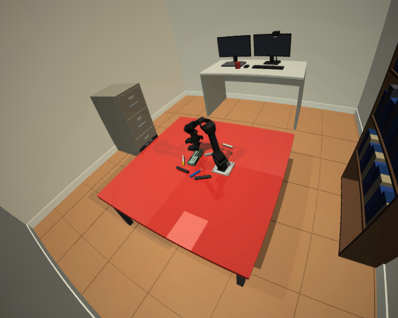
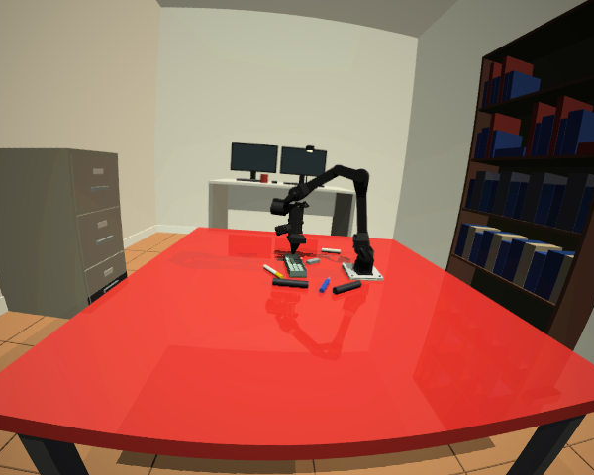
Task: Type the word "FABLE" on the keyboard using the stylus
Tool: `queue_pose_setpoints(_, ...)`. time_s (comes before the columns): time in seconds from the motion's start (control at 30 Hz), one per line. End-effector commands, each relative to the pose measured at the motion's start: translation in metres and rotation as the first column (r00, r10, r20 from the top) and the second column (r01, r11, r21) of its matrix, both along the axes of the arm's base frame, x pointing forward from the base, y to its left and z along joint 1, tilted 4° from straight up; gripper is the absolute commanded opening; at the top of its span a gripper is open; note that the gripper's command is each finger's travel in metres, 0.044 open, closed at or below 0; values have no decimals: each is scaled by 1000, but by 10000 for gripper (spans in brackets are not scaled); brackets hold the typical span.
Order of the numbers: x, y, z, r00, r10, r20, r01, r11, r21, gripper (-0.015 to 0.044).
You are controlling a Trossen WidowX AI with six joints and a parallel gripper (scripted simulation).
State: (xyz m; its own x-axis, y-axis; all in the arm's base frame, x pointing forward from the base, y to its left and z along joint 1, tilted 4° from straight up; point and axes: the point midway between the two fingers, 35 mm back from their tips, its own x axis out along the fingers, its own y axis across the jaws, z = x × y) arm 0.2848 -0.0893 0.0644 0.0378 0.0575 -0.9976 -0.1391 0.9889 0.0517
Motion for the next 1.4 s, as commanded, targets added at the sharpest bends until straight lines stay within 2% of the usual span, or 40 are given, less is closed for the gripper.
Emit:
queue_pose_setpoints(0.0,2,-9,0,1000,13,1,-13,1000,-2,0)
queue_pose_setpoints(0.3,0,-8,0,1000,13,1,-13,1000,-2,0)
queue_pose_setpoints(0.5,-31,12,0,1000,13,-1,-13,1000,0,0)
queue_pose_setpoints(0.87,-31,14,0,1000,13,-1,-13,1000,0,0)
queue_pose_setpoints(1.1,-41,82,4,1000,13,-1,-13,1000,6,0)
queue_pose_setpoints(1.37,-41,83,4,1000,13,-1,-13,1000,6,0)
